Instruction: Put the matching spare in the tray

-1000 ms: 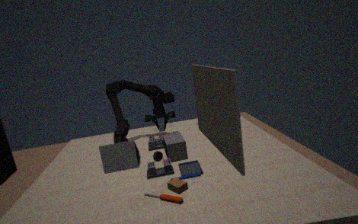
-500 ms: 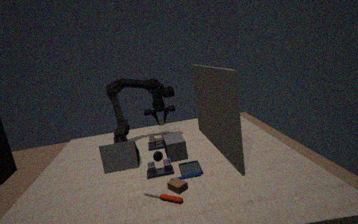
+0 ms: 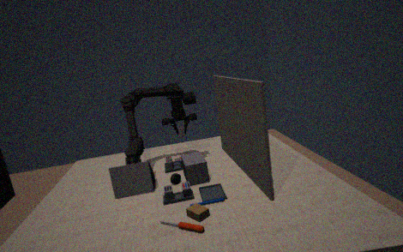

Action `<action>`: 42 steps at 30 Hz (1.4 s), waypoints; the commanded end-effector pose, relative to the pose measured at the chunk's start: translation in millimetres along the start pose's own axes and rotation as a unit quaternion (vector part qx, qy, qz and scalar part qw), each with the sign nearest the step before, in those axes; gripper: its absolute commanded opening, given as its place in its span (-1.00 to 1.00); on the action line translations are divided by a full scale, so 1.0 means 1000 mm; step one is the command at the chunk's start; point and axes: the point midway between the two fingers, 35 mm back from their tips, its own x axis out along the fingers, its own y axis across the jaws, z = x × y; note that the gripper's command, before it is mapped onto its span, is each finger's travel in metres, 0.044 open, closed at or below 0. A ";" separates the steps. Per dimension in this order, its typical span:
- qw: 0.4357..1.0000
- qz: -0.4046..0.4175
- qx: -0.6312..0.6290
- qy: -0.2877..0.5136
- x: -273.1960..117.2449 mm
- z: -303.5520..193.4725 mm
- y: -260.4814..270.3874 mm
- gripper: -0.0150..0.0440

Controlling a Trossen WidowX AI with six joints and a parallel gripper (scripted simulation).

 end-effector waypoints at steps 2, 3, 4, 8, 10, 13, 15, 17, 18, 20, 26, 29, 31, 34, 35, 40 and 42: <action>1.000 0.001 0.019 0.011 0.000 -0.021 -0.021 -0.49; 1.000 0.000 0.023 0.014 0.000 -0.026 -0.025 -0.49; 1.000 -0.001 0.023 0.014 -0.001 -0.030 -0.029 -0.49; 1.000 -0.008 0.022 0.014 -0.003 -0.049 -0.046 -0.49; 1.000 -0.011 0.022 0.014 -0.004 -0.059 -0.054 -0.49; 1.000 -0.015 0.022 0.014 -0.006 -0.075 -0.065 -0.49; 0.999 -0.016 0.024 0.017 -0.007 -0.086 -0.072 -0.49; 0.999 -0.016 0.026 0.019 -0.008 -0.098 -0.078 -0.49; 0.999 -0.016 0.027 0.021 -0.008 -0.103 -0.081 -0.49; 0.999 -0.015 0.029 0.023 -0.009 -0.115 -0.086 -0.49; 0.999 -0.014 0.035 0.029 -0.012 -0.153 -0.099 -0.49; 0.999 -0.013 0.038 0.031 -0.013 -0.172 -0.104 -0.49; 0.999 -0.013 0.040 0.032 -0.014 -0.186 -0.107 -0.49; 0.999 -0.011 0.040 0.033 -0.014 -0.205 -0.110 -0.49; 0.999 -0.011 0.039 0.033 -0.014 -0.211 -0.111 -0.49; 0.999 -0.007 0.031 0.032 -0.014 -0.243 -0.114 -0.49; 0.999 -0.006 0.028 0.031 -0.014 -0.255 -0.115 -0.49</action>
